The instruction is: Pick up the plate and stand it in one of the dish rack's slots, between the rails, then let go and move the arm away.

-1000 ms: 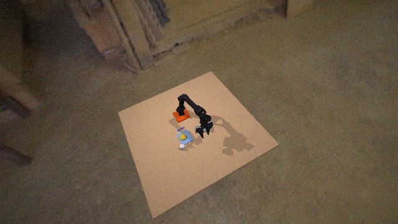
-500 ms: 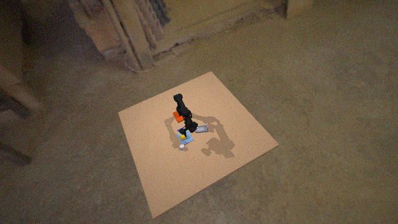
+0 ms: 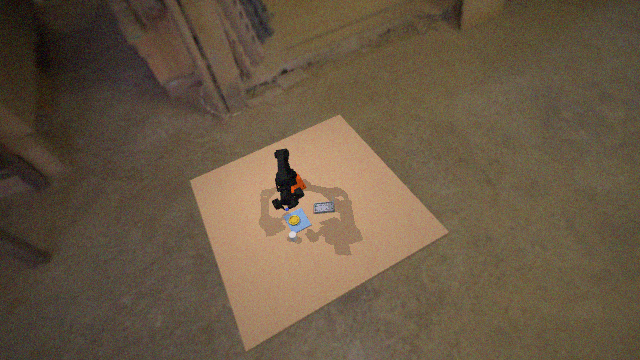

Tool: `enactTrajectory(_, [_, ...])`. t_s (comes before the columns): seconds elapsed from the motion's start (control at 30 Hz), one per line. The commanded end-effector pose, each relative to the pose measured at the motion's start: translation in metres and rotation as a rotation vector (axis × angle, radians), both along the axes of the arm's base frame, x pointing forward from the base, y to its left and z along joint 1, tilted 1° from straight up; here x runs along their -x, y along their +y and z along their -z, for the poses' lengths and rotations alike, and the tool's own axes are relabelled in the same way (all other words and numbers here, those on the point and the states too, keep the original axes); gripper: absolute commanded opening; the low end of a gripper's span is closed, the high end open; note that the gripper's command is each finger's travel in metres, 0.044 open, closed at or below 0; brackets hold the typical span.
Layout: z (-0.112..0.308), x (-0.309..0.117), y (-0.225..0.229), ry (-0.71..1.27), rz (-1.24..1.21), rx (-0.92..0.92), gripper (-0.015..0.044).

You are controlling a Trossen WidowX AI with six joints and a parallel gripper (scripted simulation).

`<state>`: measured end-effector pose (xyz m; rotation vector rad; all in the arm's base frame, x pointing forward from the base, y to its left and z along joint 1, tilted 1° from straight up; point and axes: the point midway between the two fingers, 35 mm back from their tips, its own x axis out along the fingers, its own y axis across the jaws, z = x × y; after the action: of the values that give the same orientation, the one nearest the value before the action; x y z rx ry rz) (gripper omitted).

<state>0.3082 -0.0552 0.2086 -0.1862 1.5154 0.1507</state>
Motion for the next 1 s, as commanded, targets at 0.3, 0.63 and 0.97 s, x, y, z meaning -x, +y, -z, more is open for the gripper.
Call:
enactTrajectory(0.3, [0.109,-0.002,-0.003,0.008,0.004,-0.013,0.04])
enactTrajectory(0.63, [0.117,-0.003,-0.004,0.008,0.004,-0.013,0.04])
enactTrajectory(0.97, [0.133,-0.005,-0.005,0.008,0.004,-0.013,0.04])
